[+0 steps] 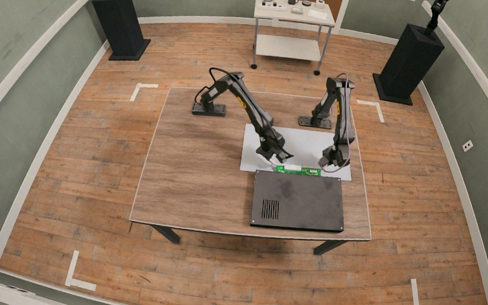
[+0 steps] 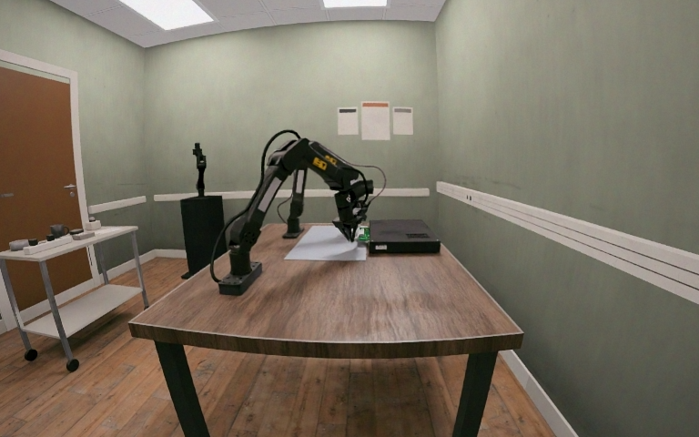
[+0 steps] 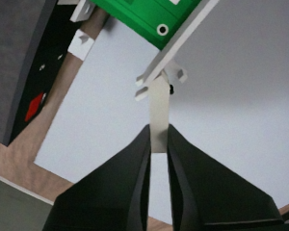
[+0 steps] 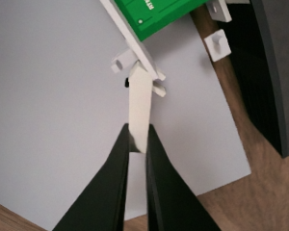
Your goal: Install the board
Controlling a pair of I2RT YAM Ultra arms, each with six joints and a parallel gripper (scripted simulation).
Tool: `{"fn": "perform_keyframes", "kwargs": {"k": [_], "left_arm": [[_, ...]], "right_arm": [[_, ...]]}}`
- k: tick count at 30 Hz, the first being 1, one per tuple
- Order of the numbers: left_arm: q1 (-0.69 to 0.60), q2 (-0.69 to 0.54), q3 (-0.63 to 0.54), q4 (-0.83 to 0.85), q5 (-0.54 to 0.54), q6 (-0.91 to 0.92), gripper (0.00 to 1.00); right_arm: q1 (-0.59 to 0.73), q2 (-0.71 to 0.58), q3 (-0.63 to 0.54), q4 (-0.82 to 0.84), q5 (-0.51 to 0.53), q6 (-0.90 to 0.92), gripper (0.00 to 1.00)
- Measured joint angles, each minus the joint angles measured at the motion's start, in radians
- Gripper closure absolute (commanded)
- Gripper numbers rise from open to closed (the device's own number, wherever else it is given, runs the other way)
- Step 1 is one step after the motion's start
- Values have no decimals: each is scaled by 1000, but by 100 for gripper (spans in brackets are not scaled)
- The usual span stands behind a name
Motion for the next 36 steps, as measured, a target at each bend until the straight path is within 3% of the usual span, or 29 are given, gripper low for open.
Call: {"fn": "perform_keyframes", "kwargs": {"k": [14, 36], "left_arm": [[9, 21, 26, -3, -1, 198, 97], [14, 59, 72, -11, -3, 503, 97]], "right_arm": [[-35, 6, 7, -2, -56, -213, 97], [-82, 64, 111, -92, -132, -547, 97]]}}
